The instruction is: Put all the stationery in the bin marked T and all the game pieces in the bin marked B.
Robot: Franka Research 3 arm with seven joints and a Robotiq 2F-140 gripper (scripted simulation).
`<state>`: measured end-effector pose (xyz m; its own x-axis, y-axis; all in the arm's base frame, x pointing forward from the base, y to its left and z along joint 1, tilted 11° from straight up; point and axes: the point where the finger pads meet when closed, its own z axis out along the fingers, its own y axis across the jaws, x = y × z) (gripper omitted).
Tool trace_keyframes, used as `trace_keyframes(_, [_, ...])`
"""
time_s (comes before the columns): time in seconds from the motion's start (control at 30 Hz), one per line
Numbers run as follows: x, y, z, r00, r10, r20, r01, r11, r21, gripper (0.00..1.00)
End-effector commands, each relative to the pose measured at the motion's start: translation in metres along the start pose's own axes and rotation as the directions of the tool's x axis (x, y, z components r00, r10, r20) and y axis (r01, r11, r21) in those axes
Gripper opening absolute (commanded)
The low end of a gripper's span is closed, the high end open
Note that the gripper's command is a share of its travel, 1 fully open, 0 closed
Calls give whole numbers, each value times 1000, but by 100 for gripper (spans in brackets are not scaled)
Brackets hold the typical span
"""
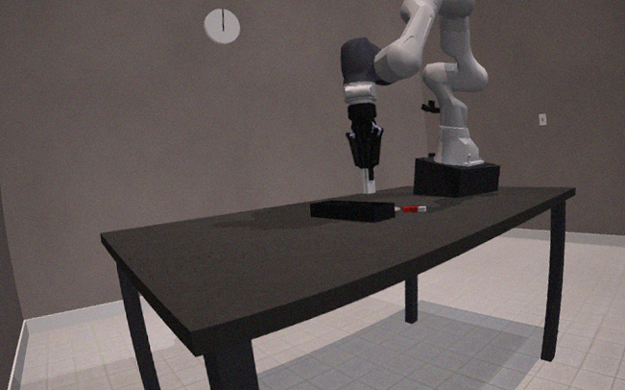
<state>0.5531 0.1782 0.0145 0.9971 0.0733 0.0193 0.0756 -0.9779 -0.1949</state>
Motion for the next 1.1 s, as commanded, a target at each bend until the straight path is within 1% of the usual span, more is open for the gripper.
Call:
trace_keyframes(0.0, [0,-7,-1,999,46,-3,-46,999,-6,5])
trace_keyframes(0.03, [0,-7,-1,999,46,-3,-46,999,-6,5])
trace_keyframes(0.37, [0,-7,26,999,46,-3,-46,999,-6,5])
trace_keyframes(0.43, [0,-7,26,999,46,-3,-46,999,-6,5])
trace_keyframes(0.77, [0,-7,52,999,46,-3,-46,999,-6,5])
trace_keyframes(1.07, [0,-7,52,999,46,-3,-46,999,-6,5])
